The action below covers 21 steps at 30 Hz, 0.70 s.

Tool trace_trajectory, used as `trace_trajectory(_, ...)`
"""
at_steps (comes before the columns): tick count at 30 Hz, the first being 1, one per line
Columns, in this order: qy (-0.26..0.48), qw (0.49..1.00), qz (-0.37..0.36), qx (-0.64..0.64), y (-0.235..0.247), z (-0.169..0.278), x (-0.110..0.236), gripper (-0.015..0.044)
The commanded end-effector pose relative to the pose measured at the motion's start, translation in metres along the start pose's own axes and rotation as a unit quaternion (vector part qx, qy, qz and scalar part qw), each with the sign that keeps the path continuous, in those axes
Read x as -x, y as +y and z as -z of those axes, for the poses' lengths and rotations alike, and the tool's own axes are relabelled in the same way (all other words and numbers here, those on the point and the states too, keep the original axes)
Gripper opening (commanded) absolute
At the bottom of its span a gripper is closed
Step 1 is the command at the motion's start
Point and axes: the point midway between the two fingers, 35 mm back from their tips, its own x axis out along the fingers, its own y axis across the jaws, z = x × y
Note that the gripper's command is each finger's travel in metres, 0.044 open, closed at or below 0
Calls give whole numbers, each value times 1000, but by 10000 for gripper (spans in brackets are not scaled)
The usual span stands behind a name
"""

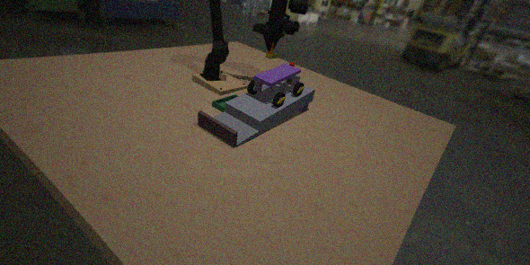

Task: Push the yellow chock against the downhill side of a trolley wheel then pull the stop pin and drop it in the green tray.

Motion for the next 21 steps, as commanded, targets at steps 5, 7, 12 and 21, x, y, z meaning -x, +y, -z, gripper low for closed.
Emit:
trace_trajectory(5,0,1000,0,18,-26,-7,-2,0)
trace_trajectory(7,0,1000,0,19,-32,-10,-2,0)
trace_trajectory(12,-1,1000,1,20,-46,-15,-3,0)
trace_trajectory(21,-1,1000,3,21,-72,-23,-5,0)
